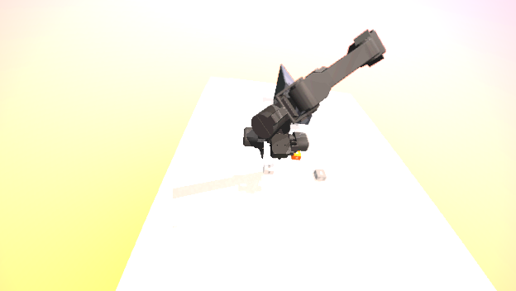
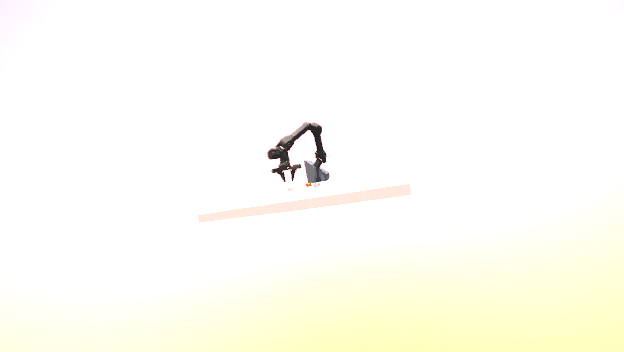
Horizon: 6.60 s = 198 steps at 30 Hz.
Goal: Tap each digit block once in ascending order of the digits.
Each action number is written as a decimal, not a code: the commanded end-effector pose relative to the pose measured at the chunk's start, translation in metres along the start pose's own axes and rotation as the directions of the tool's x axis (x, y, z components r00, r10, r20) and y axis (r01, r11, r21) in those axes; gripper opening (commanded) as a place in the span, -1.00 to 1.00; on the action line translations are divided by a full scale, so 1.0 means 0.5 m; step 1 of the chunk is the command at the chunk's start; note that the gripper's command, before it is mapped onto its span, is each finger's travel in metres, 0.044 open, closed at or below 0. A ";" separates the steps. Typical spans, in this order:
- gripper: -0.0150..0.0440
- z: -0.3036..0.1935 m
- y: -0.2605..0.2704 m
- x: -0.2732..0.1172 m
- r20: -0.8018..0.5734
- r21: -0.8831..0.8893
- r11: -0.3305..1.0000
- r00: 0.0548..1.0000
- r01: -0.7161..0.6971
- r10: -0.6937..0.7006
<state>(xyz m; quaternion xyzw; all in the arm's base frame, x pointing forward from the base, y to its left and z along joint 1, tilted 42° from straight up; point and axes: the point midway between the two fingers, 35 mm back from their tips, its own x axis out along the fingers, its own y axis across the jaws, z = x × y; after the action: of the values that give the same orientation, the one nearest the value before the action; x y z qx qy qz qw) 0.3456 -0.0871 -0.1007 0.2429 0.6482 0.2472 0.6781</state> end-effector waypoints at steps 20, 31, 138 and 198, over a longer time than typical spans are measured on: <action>-0.42 -0.007 -0.001 0.038 0.001 0.012 1.000 1.000 -0.007 0.007; -0.42 -0.007 -0.001 0.073 0.001 0.012 1.000 1.000 -0.008 0.008; -0.42 -0.137 0.206 -0.138 -0.005 0.018 1.000 1.000 -0.010 0.010; -0.42 0.020 0.357 0.058 0.006 0.009 1.000 1.000 -0.017 0.017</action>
<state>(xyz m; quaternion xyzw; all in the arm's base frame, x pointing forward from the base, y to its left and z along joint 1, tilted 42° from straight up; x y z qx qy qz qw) 0.3534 0.0727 -0.0124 0.2529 0.6448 0.2491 0.6769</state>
